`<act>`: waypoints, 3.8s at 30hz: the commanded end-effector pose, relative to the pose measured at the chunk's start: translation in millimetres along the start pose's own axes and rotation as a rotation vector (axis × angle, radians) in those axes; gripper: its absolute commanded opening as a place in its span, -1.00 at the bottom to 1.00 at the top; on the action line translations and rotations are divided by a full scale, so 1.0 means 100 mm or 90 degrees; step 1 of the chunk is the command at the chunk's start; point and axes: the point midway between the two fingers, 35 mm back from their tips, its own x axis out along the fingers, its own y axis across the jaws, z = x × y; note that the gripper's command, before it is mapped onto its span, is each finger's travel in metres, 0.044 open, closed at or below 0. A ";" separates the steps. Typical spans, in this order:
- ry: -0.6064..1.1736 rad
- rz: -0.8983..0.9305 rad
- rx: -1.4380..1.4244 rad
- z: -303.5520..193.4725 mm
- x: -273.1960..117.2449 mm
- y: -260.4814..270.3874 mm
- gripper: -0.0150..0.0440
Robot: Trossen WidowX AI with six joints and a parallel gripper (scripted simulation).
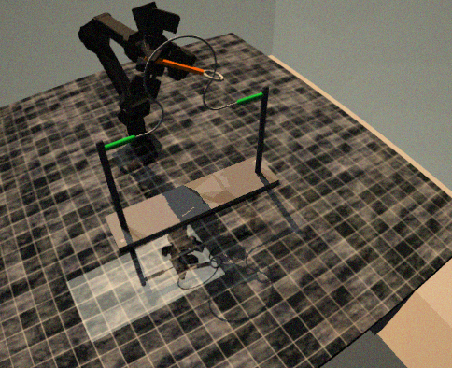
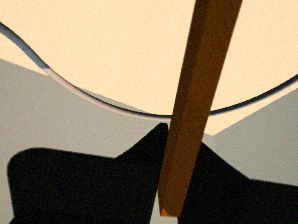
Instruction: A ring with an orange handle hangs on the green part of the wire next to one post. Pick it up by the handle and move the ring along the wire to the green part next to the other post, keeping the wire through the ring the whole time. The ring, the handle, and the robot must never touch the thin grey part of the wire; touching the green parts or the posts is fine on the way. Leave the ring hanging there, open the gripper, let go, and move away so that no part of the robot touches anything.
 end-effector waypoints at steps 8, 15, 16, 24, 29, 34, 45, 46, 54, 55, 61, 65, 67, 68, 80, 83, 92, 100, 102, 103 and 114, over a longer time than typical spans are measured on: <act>-0.009 -0.033 -0.065 0.00 0.00 -0.02 -1.00; -0.012 -0.045 -0.089 0.00 0.00 0.01 -1.00; -0.012 -0.046 -0.090 -0.01 0.00 0.02 -1.00; -0.010 -0.039 -0.076 -0.03 0.00 0.12 -1.00; -0.001 -0.028 -0.055 -0.04 -0.01 0.20 -1.00; 0.047 -0.003 -0.013 -0.05 -0.11 0.34 -1.00; 0.071 0.074 0.118 -0.02 -0.19 0.71 -1.00; 0.073 0.081 0.131 -0.02 -0.19 0.75 -1.00; 0.086 0.144 0.239 0.07 -0.28 1.02 -1.00; 0.088 0.152 0.253 0.09 -0.29 1.05 -1.00; 0.096 0.195 0.326 0.18 -0.36 1.21 -1.00; 0.103 0.228 0.381 0.26 -0.41 1.33 -1.00; 0.106 0.244 0.409 0.30 -0.44 1.38 -1.00; 0.108 0.252 0.423 0.33 -0.46 1.41 -1.00; 0.126 0.348 0.588 0.65 -0.66 1.65 -1.00; 0.131 0.372 0.630 0.74 -0.71 1.70 -1.00; 0.143 0.443 0.751 1.02 -0.87 1.78 -1.00; 0.153 0.502 0.854 1.27 -1.01 1.79 -1.00; 0.156 0.516 0.878 1.33 -1.04 1.78 -1.00; 0.157 0.523 0.889 1.36 -1.05 1.78 -1.00; 0.167 0.587 1.001 1.65 -1.20 1.70 -1.00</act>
